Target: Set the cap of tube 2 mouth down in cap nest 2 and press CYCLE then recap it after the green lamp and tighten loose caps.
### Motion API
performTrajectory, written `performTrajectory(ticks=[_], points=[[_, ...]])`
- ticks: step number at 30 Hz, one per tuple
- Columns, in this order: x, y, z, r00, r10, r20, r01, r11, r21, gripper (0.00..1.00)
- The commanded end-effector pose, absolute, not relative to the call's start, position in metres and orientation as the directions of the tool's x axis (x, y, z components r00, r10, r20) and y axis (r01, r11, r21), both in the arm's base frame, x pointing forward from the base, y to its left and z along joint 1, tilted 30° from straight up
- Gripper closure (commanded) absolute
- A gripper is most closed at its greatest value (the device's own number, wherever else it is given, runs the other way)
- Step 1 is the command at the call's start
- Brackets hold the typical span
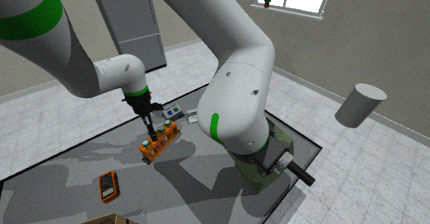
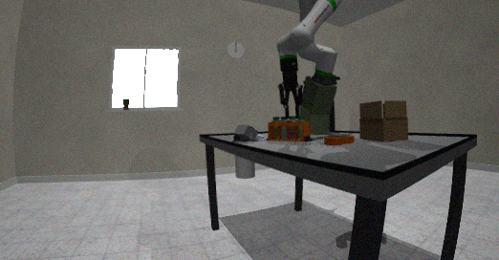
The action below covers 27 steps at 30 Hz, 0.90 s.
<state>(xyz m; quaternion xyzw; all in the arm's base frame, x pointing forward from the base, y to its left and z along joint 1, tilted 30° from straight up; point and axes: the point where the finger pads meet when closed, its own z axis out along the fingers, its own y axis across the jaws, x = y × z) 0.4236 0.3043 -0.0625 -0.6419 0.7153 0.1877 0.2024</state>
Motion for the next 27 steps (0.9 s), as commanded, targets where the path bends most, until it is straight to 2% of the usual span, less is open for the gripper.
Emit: performTrajectory(ticks=[1,4,5,19,27], points=[[0.4248,0.3041,-0.0613,-0.125,-0.861,-0.493,-0.991,0.132,0.021,0.59],[0.4249,0.304,-0.0613,-0.125,-0.861,-0.493,-0.991,0.132,0.021,0.59],[0.4249,0.304,-0.0613,-0.125,-0.861,-0.493,-0.991,0.132,0.021,0.7],[0.4249,0.3041,-0.0613,-0.125,-0.861,-0.493,-0.991,0.132,0.021,0.7],[0.4248,0.3038,-0.0609,0.271,-0.844,-0.462,-0.962,-0.214,-0.172,0.7]])
